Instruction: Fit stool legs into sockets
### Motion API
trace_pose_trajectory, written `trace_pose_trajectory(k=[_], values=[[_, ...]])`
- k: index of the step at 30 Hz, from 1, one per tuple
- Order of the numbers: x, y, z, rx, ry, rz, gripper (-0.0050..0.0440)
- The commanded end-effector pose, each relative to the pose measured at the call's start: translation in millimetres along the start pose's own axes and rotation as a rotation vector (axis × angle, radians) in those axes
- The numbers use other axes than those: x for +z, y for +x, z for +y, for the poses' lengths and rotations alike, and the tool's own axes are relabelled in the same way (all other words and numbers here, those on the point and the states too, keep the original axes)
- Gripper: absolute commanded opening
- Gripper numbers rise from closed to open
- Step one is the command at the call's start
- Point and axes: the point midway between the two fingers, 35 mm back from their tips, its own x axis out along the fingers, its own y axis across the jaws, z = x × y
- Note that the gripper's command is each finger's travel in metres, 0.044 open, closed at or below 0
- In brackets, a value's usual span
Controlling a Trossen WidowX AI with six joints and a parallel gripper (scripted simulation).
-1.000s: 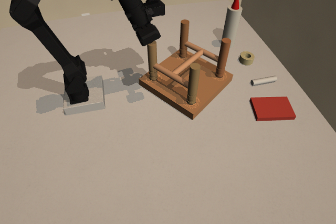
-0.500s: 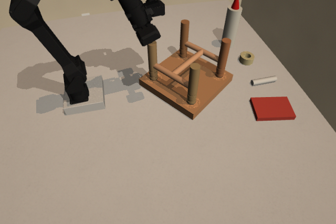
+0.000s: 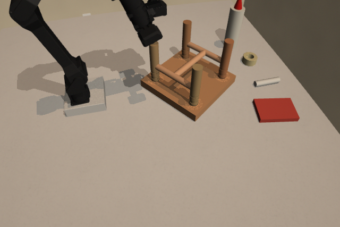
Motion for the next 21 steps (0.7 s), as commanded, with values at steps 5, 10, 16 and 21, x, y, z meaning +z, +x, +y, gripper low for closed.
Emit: trace_pose_trajectory(k=[5, 10, 16, 21], values=[[-11.3, 24.9, -0.2, -0.001, -0.001, 0.081, 0.0000], [-11.5, 25.5, -0.2, -0.001, -0.001, 0.081, 0.0000], [-11.8, 26.3, -0.2, -0.001, -0.001, 0.081, 0.0000], [-12.0, 26.8, -0.2, -0.001, -0.001, 0.081, 0.0000]])
